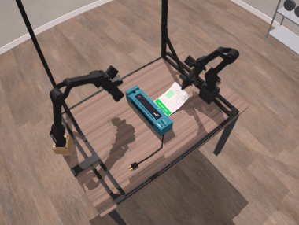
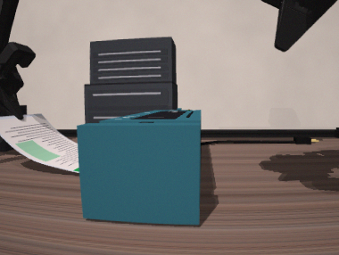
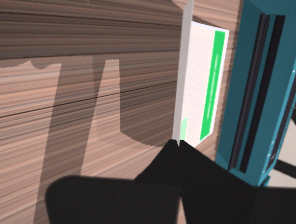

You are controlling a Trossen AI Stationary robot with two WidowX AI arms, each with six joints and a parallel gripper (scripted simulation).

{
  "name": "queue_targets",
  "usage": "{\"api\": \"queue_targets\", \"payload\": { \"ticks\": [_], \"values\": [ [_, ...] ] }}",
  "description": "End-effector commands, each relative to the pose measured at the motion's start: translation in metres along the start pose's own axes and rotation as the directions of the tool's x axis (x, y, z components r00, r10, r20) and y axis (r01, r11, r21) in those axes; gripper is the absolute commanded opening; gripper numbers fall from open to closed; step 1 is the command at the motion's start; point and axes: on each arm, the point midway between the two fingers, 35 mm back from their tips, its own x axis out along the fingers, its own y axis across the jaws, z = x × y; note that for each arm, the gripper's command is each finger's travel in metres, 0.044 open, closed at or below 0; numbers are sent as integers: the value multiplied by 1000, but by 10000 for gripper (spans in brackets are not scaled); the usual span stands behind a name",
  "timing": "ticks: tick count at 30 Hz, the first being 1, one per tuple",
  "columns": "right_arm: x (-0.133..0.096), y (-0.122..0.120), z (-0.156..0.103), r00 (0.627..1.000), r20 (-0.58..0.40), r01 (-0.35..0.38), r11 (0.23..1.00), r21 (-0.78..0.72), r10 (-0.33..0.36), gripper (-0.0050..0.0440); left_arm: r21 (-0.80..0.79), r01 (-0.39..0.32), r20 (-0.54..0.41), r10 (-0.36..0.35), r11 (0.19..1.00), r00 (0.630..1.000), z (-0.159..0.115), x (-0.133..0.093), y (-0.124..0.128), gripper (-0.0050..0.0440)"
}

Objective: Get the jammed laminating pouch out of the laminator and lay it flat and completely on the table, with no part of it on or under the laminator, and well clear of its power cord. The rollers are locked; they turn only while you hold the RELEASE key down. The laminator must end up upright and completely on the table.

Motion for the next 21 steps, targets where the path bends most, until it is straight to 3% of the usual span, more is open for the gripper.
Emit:
{"api": "queue_targets", "payload": {
  "ticks": [1, 12, 14, 15, 21],
  "values": [
    [-12, 0, 9, 999, 36, -4, 1000, 1, 4, -50, -3, 4, 0, -4, 1000, 1000, -2, 6, 7, -50],
    [-12, 0, 9, 999, 36, -4, 1000, 1, 4, -50, 3, 8, 13, -8, 1000, 1000, 0, 25, 31, -50],
    [-12, 0, 9, 999, 36, -4, 1000, 1, 4, -50, 3, 8, 13, -8, 1000, 1000, 0, 25, 31, -50],
    [-12, 0, 9, 999, 36, -4, 1000, 1, 4, -50, -7, 3, -7, -3, 1000, 1000, -3, 1, 1, -50],
    [-12, 0, 9, 999, 36, -4, 1000, 1, 4, -50, -3, 5, 2, -5, 1000, 1000, -2, 12, 14, -50]
  ]
}}
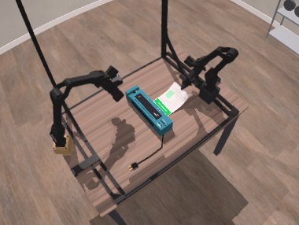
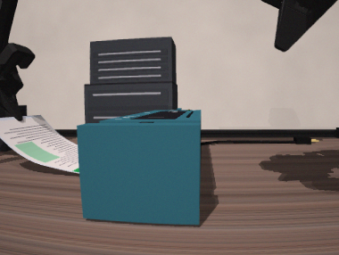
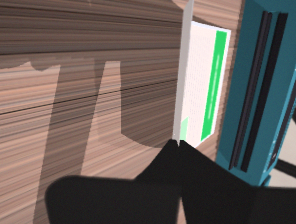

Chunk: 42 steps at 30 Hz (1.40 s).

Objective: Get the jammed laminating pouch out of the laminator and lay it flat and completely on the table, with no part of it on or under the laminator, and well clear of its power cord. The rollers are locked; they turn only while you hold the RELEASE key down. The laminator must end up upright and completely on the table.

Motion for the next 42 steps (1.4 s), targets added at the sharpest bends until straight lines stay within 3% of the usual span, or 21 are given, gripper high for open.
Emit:
{"api": "queue_targets", "payload": {
  "ticks": [1, 10, 11, 42],
  "values": [
    [-12, 0, 9, 999, 36, -4, 1000, 1, 4, -50, 1, 4, 7, -4, 1000, 1000, 1, 12, 14, -50],
    [-12, 0, 9, 999, 36, -4, 1000, 1, 4, -50, 6, 7, 17, -7, 1000, 1000, 3, 24, 29, -50],
    [-12, 0, 9, 999, 36, -4, 1000, 1, 4, -50, -7, 3, -7, -3, 1000, 1000, -3, -1, -2, 345],
    [-12, 0, 9, 999, 36, -4, 1000, 1, 4, -50, -7, 2, -7, -3, 1000, 1000, -3, -1, -2, 345]
  ]
}}
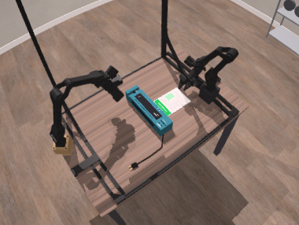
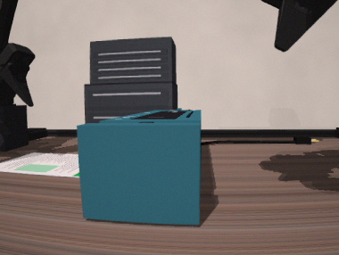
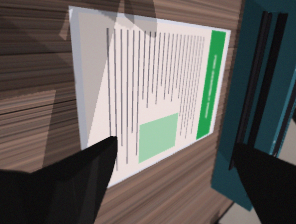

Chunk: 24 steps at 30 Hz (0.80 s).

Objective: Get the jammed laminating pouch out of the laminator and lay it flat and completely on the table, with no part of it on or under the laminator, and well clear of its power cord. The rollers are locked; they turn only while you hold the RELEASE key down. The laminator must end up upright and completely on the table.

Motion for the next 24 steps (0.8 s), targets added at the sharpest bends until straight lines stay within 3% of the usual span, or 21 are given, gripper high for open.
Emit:
{"api": "queue_targets", "payload": {
  "ticks": [1, 17, 19, 20, 24],
  "values": [
    [-12, 0, 9, 999, 36, -4, 1000, 1, 4, -50, -8, 3, -8, -3, 1000, 1000, -3, -1, -2, 345],
    [-12, 0, 9, 999, 36, -4, 1000, 1, 4, -50, -2, 5, 3, -5, 1000, 1000, -63, 1, -3, 345],
    [-12, 0, 9, 999, 36, -4, 1000, 1, 4, -50, -2, 5, 3, -5, 1000, 1000, -63, 1, -3, 345],
    [-12, 0, 9, 999, 36, -4, 1000, 1, 4, -50, 2, -3, -4, 3, 1000, 1000, -48, -1, -2, 345],
    [-12, 0, 9, 999, 36, -4, 1000, 1, 4, -50, 2, -1, -1, 1, 1000, 1000, -64, 0, -3, 345]
  ]
}}
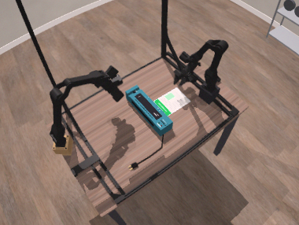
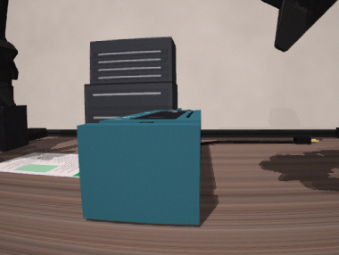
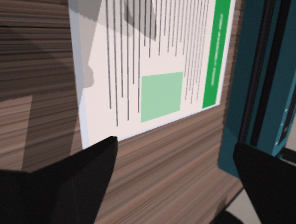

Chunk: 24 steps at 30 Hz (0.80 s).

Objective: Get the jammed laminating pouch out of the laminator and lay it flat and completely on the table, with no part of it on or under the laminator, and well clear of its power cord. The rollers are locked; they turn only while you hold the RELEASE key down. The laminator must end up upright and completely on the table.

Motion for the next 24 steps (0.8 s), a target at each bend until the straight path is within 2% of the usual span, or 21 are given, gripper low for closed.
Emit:
{"api": "queue_targets", "payload": {
  "ticks": [1, 10, 12, 13, 24],
  "values": [
    [-12, 0, 9, 999, 36, -4, 1000, 1, 4, -50, -14, 6, -9, -7, 1000, 1000, -19, -1, -3, 345],
    [-12, 0, 9, 999, 36, -4, 1000, 1, 4, -50, -13, 11, -1, -11, 1000, 1000, -55, 1, -5, 345],
    [-12, 0, 9, 999, 36, -4, 1000, 1, 4, -50, -13, 11, -1, -11, 1000, 1000, -55, 1, -5, 345],
    [-12, 0, 9, 999, 36, -4, 1000, 1, 4, -50, -12, 5, -10, -5, 1000, 1000, -40, -1, -5, 345],
    [-12, 0, 9, 999, 36, -4, 1000, 1, 4, -50, -14, 12, 1, -12, 1000, 1000, -75, 1, -6, 345]
  ]
}}
